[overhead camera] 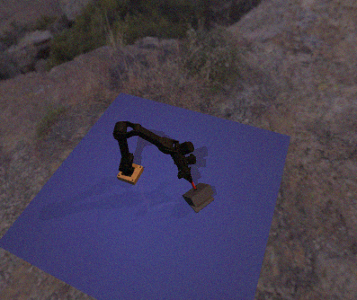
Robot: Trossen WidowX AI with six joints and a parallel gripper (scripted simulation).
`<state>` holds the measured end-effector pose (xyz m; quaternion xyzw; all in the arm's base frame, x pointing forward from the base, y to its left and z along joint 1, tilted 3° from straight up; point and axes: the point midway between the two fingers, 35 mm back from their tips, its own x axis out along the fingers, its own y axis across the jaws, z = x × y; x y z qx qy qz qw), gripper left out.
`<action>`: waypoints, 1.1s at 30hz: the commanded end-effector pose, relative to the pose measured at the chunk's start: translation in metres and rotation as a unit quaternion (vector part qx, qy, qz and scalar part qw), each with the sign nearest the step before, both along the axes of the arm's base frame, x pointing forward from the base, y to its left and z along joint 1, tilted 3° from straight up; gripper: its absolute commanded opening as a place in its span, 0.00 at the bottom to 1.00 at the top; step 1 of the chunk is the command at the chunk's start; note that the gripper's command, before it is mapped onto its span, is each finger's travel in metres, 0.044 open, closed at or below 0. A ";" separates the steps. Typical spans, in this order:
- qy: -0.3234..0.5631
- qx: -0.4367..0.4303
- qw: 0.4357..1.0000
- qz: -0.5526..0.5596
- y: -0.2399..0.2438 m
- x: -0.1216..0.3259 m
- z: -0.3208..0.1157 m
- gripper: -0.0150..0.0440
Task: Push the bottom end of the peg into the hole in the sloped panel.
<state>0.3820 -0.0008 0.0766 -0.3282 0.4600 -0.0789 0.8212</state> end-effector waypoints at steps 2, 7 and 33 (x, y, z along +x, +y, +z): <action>0.001 0.000 1.000 0.000 0.000 0.000 0.000 0.25; 0.001 0.000 1.000 0.000 0.000 -0.002 -0.001 0.25; 0.001 0.000 1.000 0.000 -0.004 0.002 -0.010 0.25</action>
